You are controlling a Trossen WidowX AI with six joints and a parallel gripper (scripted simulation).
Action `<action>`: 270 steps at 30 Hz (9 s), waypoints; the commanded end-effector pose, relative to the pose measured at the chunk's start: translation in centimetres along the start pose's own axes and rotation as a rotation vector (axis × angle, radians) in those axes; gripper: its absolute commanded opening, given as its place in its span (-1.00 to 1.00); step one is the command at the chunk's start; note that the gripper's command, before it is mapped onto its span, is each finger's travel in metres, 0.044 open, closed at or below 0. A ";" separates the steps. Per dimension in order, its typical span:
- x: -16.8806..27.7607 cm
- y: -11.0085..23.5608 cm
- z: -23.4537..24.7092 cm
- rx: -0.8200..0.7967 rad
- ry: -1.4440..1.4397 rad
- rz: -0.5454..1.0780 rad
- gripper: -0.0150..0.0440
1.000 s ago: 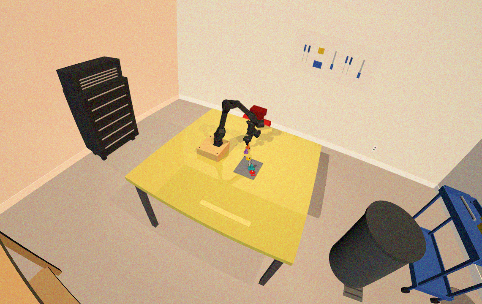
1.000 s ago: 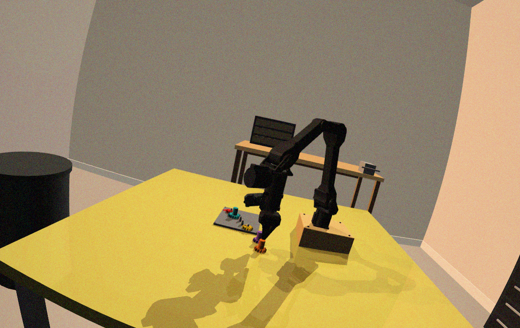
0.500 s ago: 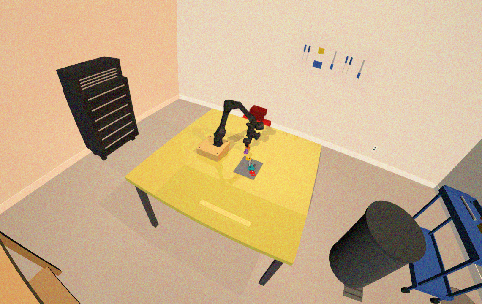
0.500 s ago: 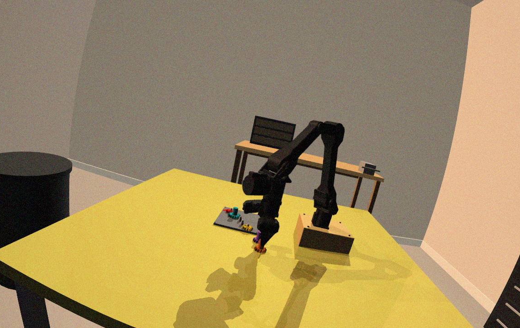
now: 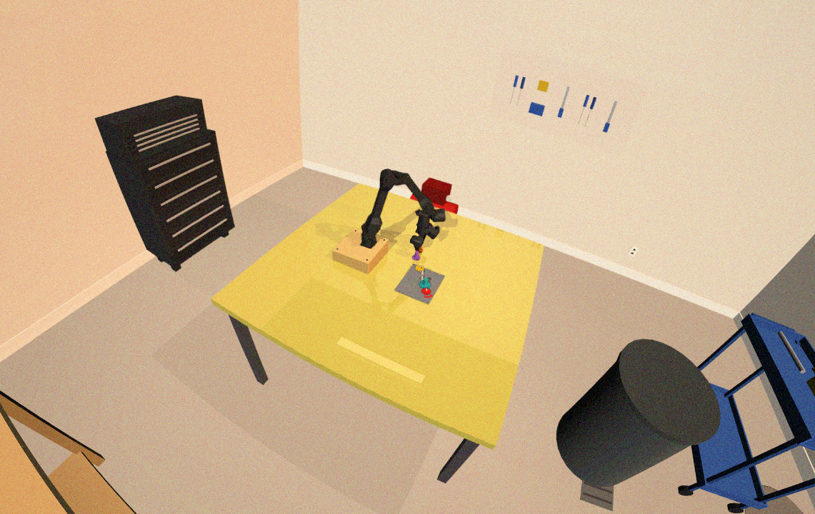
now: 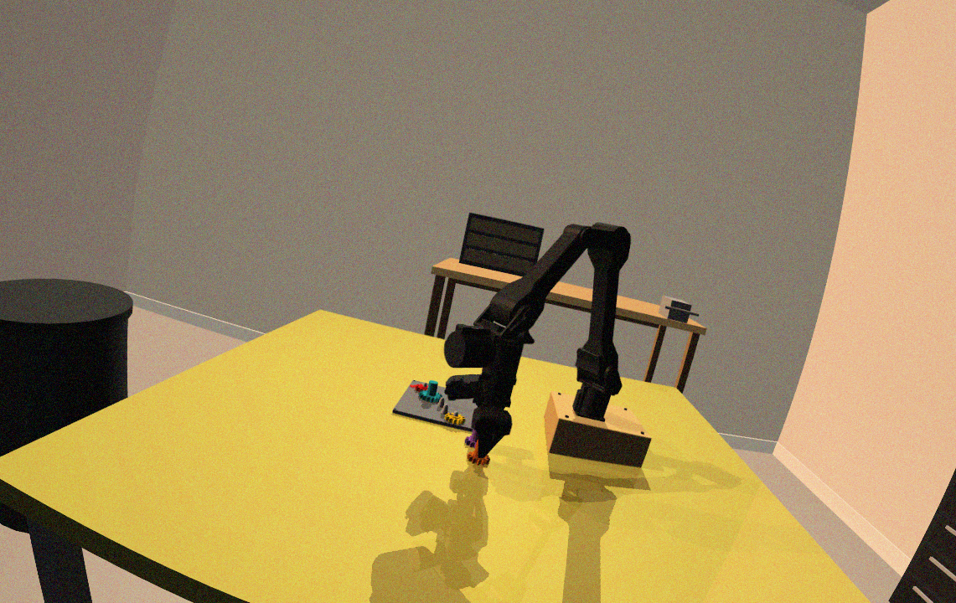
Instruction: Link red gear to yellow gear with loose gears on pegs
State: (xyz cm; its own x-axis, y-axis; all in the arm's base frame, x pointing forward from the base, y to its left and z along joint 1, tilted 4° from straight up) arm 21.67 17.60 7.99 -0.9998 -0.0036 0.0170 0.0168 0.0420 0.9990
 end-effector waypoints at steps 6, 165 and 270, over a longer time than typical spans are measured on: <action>0.0 -0.1 0.0 -0.006 -0.001 0.003 0.11; -9.6 7.4 -17.0 0.007 -0.012 -0.010 -0.49; -10.0 1.7 -20.7 0.011 -1.004 -0.015 -0.49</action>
State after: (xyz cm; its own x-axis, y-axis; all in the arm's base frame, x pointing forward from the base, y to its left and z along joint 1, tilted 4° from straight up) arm 31.70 -2.90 10.49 -0.5517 0.8332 -0.0374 0.0103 0.0516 0.9986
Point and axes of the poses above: the point midway between the two fingers, 35 mm back from their tips, its own y axis back along the fingers, its own z axis across the jaws, x = y × z, the point moved 10 cm from there along y, back along the fingers, and after that the axes turned 3 degrees about -y, right-handed, at the moved point
